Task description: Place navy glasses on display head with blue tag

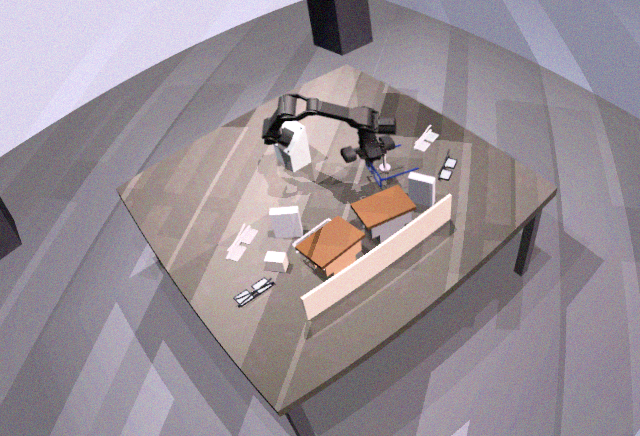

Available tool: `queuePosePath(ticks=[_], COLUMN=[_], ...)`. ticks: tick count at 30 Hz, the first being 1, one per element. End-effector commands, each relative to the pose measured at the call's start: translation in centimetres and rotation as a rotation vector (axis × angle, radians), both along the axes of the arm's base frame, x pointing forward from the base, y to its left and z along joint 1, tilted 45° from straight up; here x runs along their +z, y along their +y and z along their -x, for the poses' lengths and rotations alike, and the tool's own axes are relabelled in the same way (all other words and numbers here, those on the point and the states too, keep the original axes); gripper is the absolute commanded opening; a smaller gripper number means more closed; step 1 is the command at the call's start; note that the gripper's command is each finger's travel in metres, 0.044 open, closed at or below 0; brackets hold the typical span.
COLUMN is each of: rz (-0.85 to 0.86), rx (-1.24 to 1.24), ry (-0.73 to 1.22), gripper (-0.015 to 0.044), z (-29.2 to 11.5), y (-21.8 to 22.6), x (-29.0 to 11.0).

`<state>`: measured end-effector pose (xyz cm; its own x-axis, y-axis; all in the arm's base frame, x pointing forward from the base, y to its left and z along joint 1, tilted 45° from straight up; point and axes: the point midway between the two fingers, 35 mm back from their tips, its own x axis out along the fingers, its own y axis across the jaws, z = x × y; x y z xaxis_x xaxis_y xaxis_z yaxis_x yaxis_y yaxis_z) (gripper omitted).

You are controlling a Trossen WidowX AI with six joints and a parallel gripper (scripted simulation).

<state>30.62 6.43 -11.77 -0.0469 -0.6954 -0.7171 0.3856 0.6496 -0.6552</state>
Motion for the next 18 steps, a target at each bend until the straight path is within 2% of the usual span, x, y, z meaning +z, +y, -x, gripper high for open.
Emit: queuePosePath(ticks=[1,18], rz=[-0.001,-0.001], rx=[0.001,0.001], ry=[-0.008,-0.008], gripper=[0.0000,0.0000], z=[0.02,0.63], y=[0.12,0.36], x=[0.07,-0.12])
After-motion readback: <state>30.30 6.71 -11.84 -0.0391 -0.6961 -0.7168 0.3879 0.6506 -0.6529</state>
